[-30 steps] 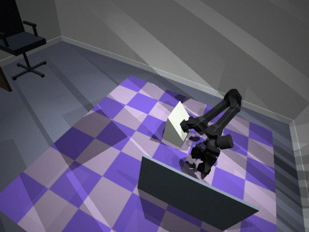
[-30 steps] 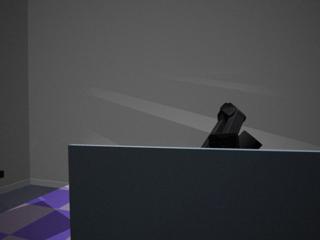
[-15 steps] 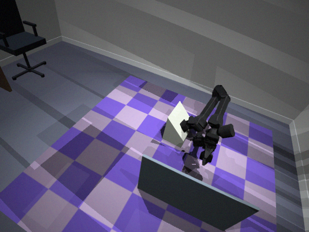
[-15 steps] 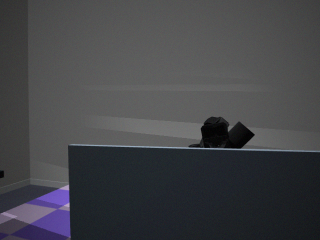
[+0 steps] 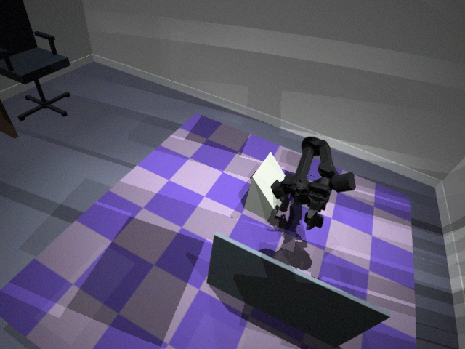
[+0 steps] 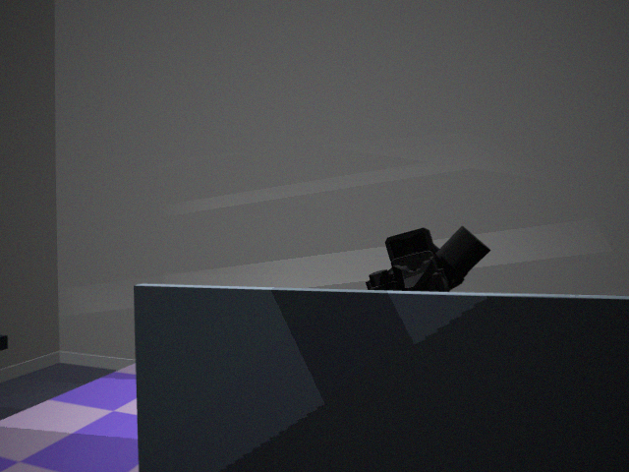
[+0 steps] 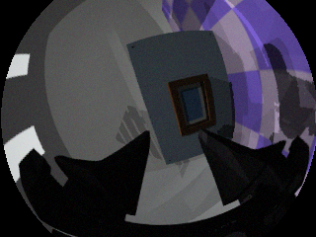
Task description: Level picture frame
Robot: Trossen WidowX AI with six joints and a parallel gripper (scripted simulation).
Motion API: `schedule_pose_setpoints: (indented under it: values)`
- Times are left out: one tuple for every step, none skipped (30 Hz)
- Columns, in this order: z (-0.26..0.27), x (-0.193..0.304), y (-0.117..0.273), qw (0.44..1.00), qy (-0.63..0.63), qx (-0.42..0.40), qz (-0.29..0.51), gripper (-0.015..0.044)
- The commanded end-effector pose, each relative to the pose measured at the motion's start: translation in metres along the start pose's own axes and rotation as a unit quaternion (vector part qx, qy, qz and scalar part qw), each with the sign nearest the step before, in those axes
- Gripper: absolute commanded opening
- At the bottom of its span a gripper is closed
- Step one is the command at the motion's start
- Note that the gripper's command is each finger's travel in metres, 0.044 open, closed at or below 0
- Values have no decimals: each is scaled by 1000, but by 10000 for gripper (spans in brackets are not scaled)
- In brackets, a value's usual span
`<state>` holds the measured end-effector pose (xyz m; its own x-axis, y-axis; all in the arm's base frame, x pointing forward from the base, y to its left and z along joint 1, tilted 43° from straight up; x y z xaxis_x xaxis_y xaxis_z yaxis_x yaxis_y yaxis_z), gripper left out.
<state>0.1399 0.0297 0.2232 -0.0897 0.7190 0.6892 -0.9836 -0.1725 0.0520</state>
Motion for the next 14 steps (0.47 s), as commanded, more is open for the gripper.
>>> schedule_pose_setpoints:
  values:
    - [1, 0, 2, 1000, -3, -4, -2, 260]
    - [1, 0, 2, 1000, -3, -4, -2, 260]
    - [1, 0, 2, 1000, -3, -4, -2, 260]
    - [1, 0, 2, 1000, -3, -4, -2, 260]
    - [1, 0, 2, 1000, -3, -4, -2, 260]
    - [1, 0, 2, 1000, -3, -4, -2, 260]
    - [1, 0, 2, 1000, -3, -4, -2, 260]
    - [1, 0, 2, 1000, -3, -4, -2, 260]
    - [1, 0, 2, 1000, -3, -4, -2, 260]
    - [1, 0, 2, 1000, -3, -4, -2, 260]
    - [1, 0, 2, 1000, -3, -4, -2, 260]
    - [1, 0, 2, 1000, -3, -4, -2, 260]
    - [1, 0, 2, 1000, -3, -4, -2, 260]
    - [1, 0, 2, 1000, -3, -4, -2, 260]
Point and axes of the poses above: the point midway between the two fingers, 35 mm back from their tips, its own y axis back along the fingers, its own z axis across the jaws, x = y × z, the point moved 5 cm from there along y, back along the fingers, and after that the axes turned 14 degrees about y, right-handed, at the moved point
